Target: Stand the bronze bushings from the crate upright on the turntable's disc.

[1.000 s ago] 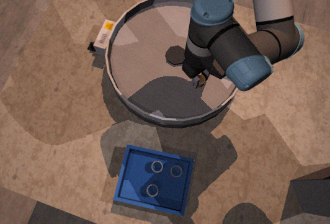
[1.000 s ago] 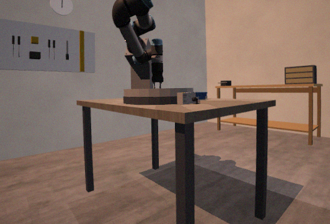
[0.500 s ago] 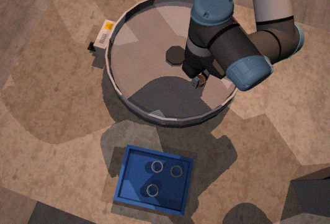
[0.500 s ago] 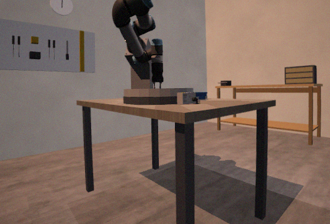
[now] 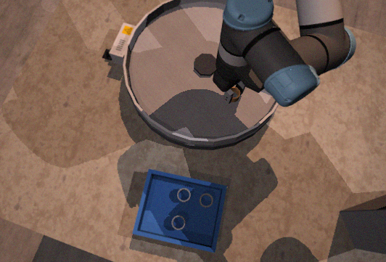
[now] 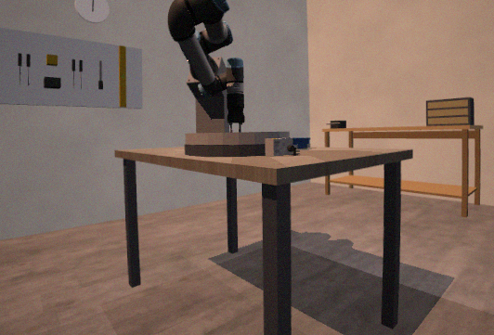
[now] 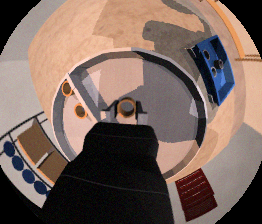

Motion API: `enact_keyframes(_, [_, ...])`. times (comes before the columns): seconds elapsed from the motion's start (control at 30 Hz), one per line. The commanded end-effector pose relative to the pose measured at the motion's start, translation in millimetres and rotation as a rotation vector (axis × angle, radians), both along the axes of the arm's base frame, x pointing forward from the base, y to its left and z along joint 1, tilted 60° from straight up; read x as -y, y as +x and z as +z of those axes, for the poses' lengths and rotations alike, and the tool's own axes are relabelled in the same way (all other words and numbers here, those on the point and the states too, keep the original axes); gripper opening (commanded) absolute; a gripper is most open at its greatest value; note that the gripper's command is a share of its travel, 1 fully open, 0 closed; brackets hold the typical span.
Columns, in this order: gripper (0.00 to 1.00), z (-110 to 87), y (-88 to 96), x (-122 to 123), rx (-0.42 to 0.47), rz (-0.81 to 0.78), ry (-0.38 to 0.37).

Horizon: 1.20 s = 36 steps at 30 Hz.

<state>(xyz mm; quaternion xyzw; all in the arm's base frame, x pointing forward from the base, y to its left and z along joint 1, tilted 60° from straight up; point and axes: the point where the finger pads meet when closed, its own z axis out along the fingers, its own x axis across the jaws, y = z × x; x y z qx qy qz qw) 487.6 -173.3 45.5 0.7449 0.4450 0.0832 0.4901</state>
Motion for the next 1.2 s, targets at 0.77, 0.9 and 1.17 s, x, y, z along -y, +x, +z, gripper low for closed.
enact_keyframes(0.77, [0.78, 0.8, 1.2, 0.9, 0.003, 0.000, -0.001])
enact_keyframes(0.9, [0.78, 0.8, 1.2, 0.9, 0.003, 0.000, -0.001])
enact_keyframes(1.17, [0.78, 0.8, 1.2, 0.9, 0.003, 0.000, -0.001])
